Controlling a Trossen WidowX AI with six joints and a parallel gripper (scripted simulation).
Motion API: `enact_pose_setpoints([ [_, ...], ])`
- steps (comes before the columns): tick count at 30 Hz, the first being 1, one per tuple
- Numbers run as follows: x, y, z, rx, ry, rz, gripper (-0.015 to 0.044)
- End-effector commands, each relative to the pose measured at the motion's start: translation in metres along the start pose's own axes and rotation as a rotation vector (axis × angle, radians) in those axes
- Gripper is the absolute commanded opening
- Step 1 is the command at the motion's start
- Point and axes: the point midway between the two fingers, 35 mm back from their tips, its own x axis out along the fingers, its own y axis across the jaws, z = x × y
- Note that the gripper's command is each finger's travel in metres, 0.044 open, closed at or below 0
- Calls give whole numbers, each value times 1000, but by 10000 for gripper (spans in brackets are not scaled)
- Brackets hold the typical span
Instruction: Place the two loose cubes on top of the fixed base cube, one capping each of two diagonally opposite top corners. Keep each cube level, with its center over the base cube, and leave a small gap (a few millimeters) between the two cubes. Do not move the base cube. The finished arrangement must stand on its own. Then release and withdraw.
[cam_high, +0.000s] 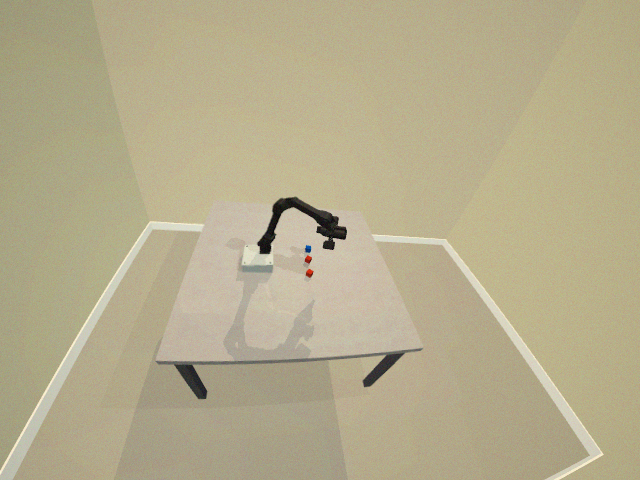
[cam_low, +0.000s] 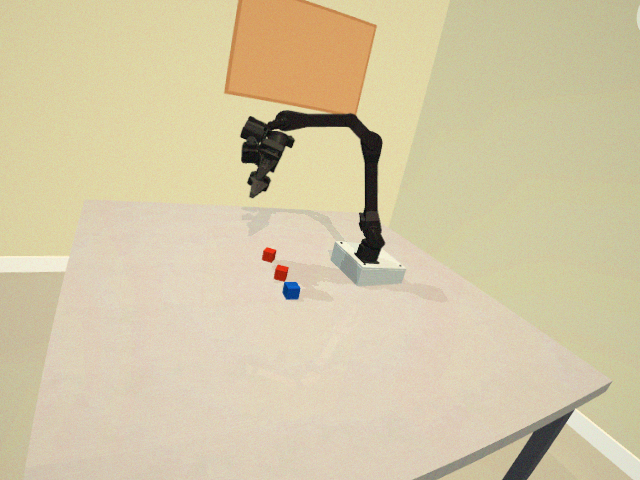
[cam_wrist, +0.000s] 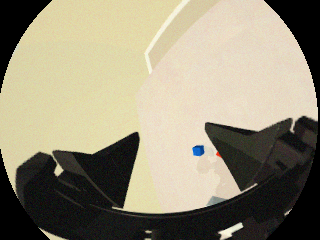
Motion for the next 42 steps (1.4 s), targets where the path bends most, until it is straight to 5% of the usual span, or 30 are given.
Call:
enact_pose_setpoints([
  [1, 1, -1, -1, -10, 4, -7, 374],
  [5, 23, -13, -25, -209, 97, -140, 269],
  [21, 54, -72, -131, -1210, 804, -557, 265],
  [42, 92, -121, -147, -1221, 815, -559, 265],
])
